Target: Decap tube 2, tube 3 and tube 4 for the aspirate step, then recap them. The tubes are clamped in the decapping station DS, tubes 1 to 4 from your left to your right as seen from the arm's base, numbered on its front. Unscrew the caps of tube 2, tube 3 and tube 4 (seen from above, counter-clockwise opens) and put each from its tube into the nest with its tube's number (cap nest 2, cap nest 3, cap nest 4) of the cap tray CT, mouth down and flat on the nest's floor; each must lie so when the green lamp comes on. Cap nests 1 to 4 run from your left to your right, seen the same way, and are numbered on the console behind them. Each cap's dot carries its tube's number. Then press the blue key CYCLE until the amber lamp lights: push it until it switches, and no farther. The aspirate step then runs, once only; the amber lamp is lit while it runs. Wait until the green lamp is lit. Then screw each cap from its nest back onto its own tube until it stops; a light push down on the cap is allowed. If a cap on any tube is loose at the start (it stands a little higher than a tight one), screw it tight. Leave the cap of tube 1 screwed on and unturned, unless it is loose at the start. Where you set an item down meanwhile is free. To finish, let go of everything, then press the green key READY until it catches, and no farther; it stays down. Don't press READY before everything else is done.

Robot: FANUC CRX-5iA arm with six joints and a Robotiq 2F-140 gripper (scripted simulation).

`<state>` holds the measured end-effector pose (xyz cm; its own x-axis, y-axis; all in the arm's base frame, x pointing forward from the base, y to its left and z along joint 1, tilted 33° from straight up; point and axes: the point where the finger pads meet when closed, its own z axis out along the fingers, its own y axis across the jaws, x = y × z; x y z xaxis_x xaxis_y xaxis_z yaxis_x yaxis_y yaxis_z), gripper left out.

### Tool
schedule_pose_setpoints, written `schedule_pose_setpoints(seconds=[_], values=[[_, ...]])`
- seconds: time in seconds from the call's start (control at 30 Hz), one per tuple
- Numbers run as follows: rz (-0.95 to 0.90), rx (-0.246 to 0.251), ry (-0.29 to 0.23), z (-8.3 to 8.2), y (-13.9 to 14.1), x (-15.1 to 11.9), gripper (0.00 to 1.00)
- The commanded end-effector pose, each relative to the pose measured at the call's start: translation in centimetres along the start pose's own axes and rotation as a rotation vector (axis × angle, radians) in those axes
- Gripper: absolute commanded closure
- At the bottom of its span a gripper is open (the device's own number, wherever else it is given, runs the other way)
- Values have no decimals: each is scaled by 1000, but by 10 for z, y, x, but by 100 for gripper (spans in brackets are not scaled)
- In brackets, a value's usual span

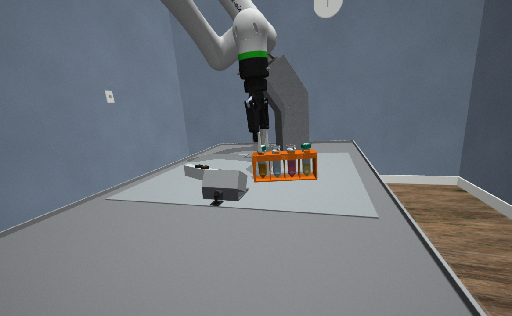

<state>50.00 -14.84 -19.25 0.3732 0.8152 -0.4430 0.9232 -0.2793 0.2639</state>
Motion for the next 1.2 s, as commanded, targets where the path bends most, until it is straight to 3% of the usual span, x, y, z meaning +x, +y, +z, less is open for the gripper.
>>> schedule_pose_setpoints(seconds=[0.0,0.13,0.17,0.63,1.0,1.07,1.17], values=[[119,-48,-2,0,0,0,65],[119,-48,-2,0,0,0,65],[119,-48,-2,0,0,0,100],[119,-48,-2,0,0,0,100],[-430,-46,-16,0,0,0,100],[-430,-46,-16,0,0,0,100],[-581,-45,-19,0,0,0,100]])
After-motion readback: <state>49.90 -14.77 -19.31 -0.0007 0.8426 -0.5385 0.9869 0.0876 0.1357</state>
